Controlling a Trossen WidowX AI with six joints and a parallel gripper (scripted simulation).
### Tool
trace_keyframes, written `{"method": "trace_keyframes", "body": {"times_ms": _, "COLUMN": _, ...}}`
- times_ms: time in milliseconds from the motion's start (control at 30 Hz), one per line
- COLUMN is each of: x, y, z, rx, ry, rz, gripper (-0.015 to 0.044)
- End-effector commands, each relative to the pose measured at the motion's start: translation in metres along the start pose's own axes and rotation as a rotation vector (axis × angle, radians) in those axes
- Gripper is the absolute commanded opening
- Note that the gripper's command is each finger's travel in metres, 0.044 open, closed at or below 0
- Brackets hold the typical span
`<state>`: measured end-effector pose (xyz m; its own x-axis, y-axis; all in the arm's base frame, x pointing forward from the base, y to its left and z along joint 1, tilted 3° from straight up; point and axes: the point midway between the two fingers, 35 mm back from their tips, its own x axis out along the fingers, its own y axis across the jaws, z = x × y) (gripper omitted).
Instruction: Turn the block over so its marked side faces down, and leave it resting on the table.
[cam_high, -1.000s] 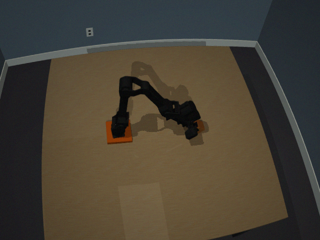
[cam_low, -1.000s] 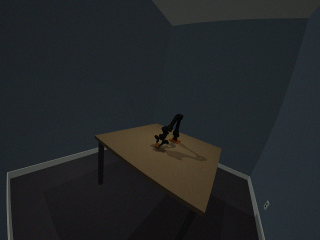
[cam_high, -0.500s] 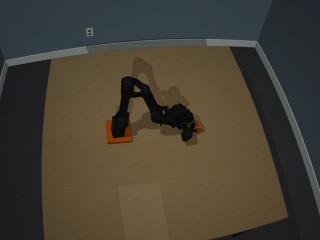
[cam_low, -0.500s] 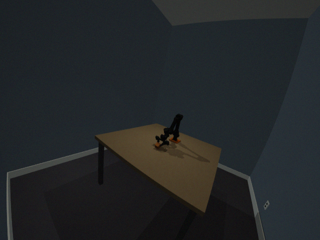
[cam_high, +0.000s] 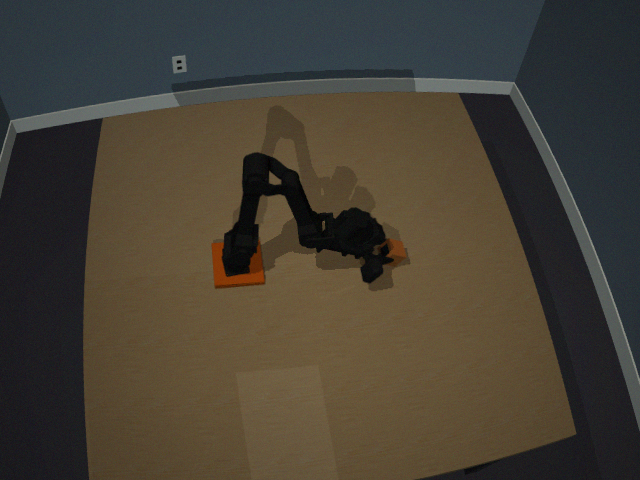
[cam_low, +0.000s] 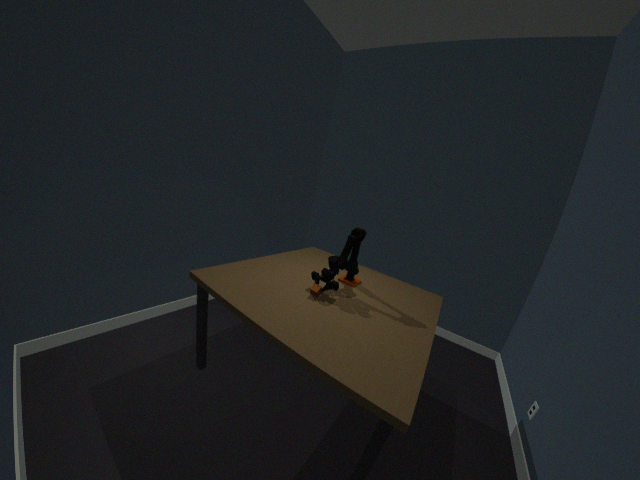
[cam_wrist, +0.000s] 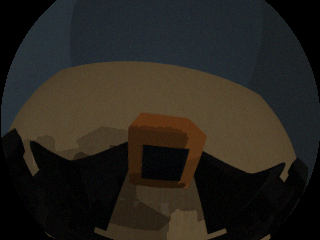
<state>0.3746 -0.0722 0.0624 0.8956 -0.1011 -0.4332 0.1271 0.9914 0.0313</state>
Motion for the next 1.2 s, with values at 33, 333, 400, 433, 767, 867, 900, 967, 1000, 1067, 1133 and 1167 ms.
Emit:
{"method": "trace_keyframes", "body": {"times_ms": 33, "x": -0.0001, "y": 0.0006, "z": 0.0013, "rx": 0.005, "ry": -0.007, "rz": 0.004, "gripper": 0.0000}}
{"method": "trace_keyframes", "body": {"times_ms": 333, "x": -0.0001, "y": 0.0006, "z": 0.0013, "rx": 0.005, "ry": -0.007, "rz": 0.004, "gripper": 0.0236}}
{"method": "trace_keyframes", "body": {"times_ms": 400, "x": -0.0001, "y": 0.0006, "z": 0.0013, "rx": 0.005, "ry": -0.007, "rz": 0.004, "gripper": 0.0289}}
{"method": "trace_keyframes", "body": {"times_ms": 433, "x": -0.0001, "y": 0.0006, "z": 0.0013, "rx": 0.005, "ry": -0.007, "rz": 0.004, "gripper": 0.0315}}
{"method": "trace_keyframes", "body": {"times_ms": 767, "x": -0.0001, "y": 0.0006, "z": 0.0013, "rx": 0.005, "ry": -0.007, "rz": 0.004, "gripper": 0.0440}}
{"method": "trace_keyframes", "body": {"times_ms": 867, "x": -0.0001, "y": 0.0006, "z": 0.0013, "rx": 0.005, "ry": -0.007, "rz": 0.004, "gripper": 0.0440}}
{"method": "trace_keyframes", "body": {"times_ms": 900, "x": -0.0001, "y": 0.0006, "z": 0.0013, "rx": 0.005, "ry": -0.007, "rz": 0.004, "gripper": 0.0440}}
{"method": "trace_keyframes", "body": {"times_ms": 967, "x": -0.0001, "y": 0.0006, "z": 0.0013, "rx": 0.005, "ry": -0.007, "rz": 0.004, "gripper": 0.0440}}
{"method": "trace_keyframes", "body": {"times_ms": 1000, "x": -0.0001, "y": 0.0006, "z": 0.0013, "rx": 0.005, "ry": -0.007, "rz": 0.004, "gripper": 0.0440}}
{"method": "trace_keyframes", "body": {"times_ms": 1067, "x": -0.0001, "y": 0.0006, "z": 0.0013, "rx": 0.005, "ry": -0.007, "rz": 0.004, "gripper": 0.0440}}
{"method": "trace_keyframes", "body": {"times_ms": 1133, "x": -0.0001, "y": 0.0006, "z": 0.0013, "rx": 0.005, "ry": -0.007, "rz": 0.004, "gripper": 0.0440}}
{"method": "trace_keyframes", "body": {"times_ms": 1167, "x": -0.0001, "y": 0.0006, "z": 0.0013, "rx": 0.005, "ry": -0.007, "rz": 0.004, "gripper": 0.0440}}
